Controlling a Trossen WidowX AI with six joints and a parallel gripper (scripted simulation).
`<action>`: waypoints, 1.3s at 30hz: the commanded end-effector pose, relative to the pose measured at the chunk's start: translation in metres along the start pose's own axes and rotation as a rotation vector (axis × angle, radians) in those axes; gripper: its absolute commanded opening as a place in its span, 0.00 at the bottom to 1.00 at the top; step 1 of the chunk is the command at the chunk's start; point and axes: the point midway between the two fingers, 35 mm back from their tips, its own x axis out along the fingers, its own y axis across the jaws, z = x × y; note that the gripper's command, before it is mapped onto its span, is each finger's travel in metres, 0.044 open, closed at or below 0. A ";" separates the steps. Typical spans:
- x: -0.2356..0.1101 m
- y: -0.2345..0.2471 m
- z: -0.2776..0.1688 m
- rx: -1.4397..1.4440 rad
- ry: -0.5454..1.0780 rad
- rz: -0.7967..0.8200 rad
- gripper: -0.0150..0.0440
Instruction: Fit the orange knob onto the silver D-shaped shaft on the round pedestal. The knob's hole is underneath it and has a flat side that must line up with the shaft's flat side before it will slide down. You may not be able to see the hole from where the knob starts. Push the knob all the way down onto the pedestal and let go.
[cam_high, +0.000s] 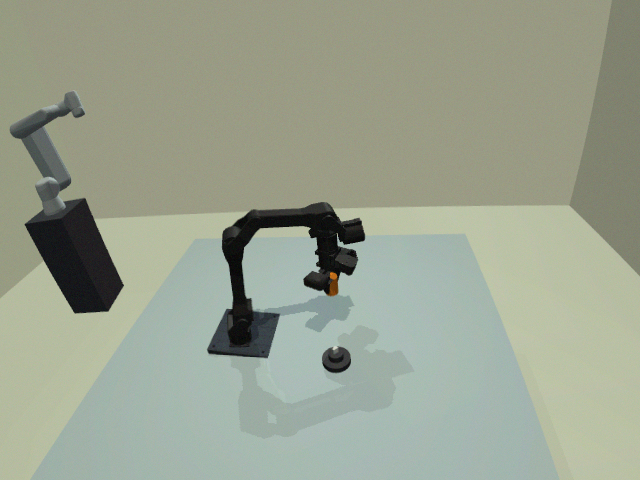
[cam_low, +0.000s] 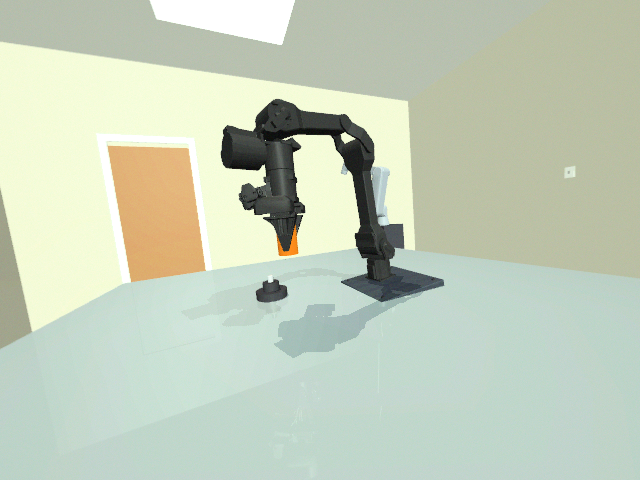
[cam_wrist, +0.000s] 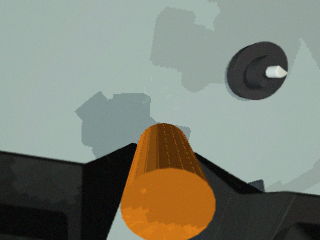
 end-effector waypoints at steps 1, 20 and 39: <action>0.004 -0.008 0.010 0.001 -0.002 0.001 0.25; 0.021 -0.052 0.049 0.000 -0.012 -0.002 0.25; 0.038 -0.103 0.077 0.000 -0.010 -0.007 0.25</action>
